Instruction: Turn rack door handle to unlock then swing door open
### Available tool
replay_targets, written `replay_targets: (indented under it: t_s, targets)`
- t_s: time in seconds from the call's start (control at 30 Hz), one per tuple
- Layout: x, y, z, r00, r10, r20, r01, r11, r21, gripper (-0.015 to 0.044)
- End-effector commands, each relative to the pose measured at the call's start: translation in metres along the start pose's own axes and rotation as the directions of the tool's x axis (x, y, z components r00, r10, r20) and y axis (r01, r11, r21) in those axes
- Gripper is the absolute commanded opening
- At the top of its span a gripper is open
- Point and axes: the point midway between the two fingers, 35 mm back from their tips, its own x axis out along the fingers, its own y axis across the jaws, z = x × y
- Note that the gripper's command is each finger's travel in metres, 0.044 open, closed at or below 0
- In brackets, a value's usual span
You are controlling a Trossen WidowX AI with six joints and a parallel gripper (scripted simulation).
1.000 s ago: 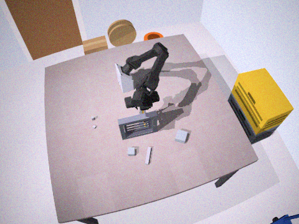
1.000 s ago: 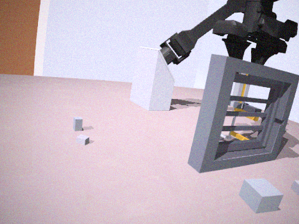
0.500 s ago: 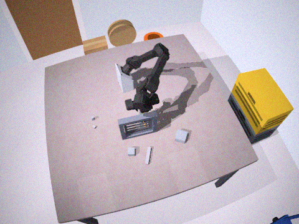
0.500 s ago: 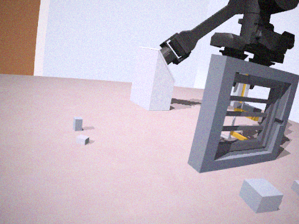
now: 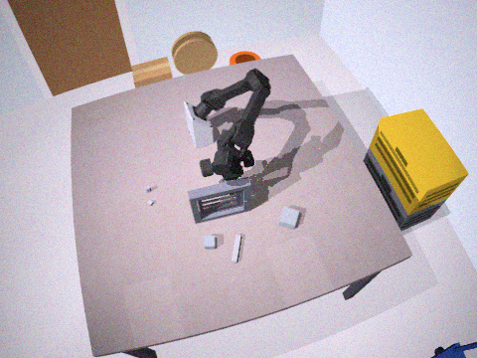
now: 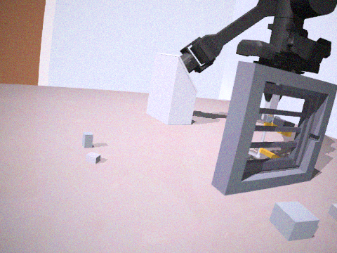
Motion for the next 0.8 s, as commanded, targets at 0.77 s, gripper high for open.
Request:
replay_targets:
  t_s: [0.77]
  targets:
    - [0.0004, 0.0002, 0.0003, 1.000, 0.001, 0.002, 0.000, 0.790, -0.614, 0.0010]
